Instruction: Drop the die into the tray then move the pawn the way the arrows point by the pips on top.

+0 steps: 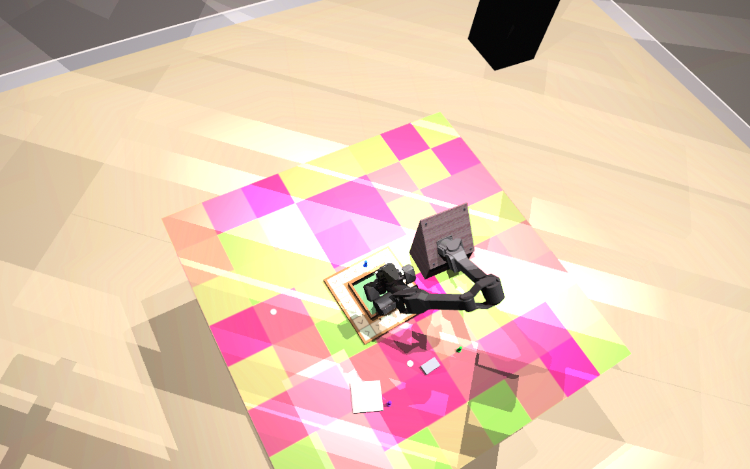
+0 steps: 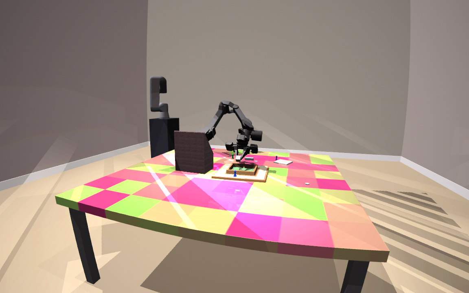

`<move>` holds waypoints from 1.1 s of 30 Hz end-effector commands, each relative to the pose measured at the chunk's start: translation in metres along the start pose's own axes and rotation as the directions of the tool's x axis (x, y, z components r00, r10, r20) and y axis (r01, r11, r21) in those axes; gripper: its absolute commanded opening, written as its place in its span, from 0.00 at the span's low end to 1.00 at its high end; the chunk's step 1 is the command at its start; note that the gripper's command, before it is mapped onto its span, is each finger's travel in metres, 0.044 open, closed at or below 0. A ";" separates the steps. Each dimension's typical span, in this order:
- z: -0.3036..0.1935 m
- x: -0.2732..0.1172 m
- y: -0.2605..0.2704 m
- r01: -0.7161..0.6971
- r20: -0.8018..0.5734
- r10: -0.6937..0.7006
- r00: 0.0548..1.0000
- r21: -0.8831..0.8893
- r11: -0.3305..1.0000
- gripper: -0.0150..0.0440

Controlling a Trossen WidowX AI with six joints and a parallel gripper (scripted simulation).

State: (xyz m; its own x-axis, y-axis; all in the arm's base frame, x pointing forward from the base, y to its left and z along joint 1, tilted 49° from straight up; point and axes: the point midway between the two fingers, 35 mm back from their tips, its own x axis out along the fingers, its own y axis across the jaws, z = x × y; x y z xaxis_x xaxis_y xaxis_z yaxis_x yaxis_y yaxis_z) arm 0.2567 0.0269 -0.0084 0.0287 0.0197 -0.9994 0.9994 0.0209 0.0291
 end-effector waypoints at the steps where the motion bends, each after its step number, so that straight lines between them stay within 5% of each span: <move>1: 0.009 -0.035 0.015 -0.036 0.015 0.035 0.999 0.008 0.999 0.25; 33: 0.011 -0.048 0.015 -0.036 0.016 0.036 0.999 0.008 0.999 0.25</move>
State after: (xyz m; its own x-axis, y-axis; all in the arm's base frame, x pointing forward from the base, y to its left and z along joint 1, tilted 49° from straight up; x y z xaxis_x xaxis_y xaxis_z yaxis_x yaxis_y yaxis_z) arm 0.2706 0.0165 0.0378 0.0597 0.0107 -0.9982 0.9982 0.0095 0.0598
